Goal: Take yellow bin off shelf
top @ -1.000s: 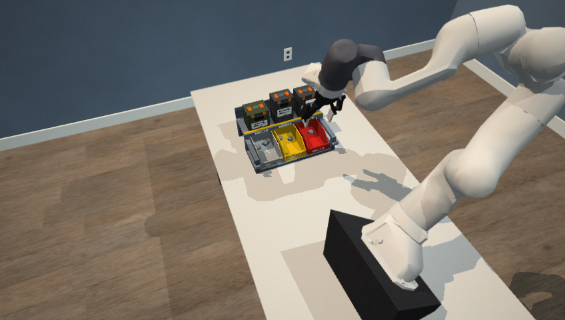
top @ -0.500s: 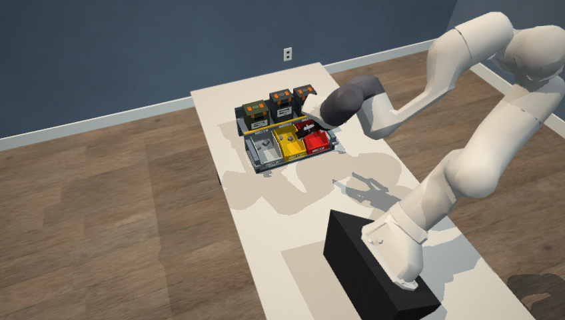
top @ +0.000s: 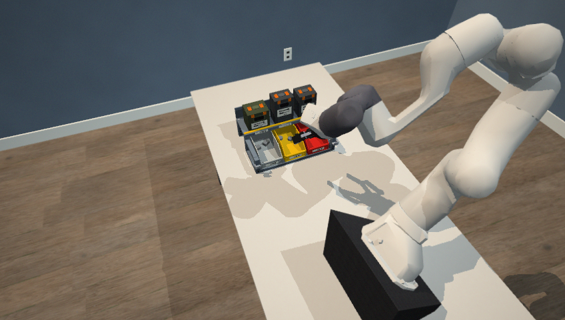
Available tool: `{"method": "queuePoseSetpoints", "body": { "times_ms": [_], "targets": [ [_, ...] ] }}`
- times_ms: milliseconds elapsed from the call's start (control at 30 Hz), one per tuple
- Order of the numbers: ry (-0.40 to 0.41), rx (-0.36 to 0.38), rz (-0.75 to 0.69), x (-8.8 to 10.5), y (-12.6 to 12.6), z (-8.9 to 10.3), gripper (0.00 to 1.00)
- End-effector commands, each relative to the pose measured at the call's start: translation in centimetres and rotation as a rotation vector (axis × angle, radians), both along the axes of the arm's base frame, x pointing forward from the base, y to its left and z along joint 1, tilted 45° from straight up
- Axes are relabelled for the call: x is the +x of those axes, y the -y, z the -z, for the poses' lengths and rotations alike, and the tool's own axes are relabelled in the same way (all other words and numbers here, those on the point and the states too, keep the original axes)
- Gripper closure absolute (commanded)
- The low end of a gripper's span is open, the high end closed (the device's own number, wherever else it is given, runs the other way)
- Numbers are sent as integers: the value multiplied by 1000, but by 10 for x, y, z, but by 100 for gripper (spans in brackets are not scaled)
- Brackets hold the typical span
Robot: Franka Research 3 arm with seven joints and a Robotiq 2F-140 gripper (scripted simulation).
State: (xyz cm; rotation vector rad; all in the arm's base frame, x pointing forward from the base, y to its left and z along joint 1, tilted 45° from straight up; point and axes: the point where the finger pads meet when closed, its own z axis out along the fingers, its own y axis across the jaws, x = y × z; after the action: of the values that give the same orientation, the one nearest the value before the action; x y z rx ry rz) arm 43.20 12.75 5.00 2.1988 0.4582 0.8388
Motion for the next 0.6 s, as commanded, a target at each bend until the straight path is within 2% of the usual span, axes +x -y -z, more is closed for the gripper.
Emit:
{"method": "queuePoseSetpoints", "body": {
  "times_ms": [0,167,200,333,567],
  "targets": [
    [53,57,21,2,-4,0,43],
    [53,57,21,2,-4,0,43],
    [29,31,9,2,-3,-2,43],
    [53,57,21,3,-4,-10,43],
    [53,57,21,3,-4,-10,43]
  ]
}}
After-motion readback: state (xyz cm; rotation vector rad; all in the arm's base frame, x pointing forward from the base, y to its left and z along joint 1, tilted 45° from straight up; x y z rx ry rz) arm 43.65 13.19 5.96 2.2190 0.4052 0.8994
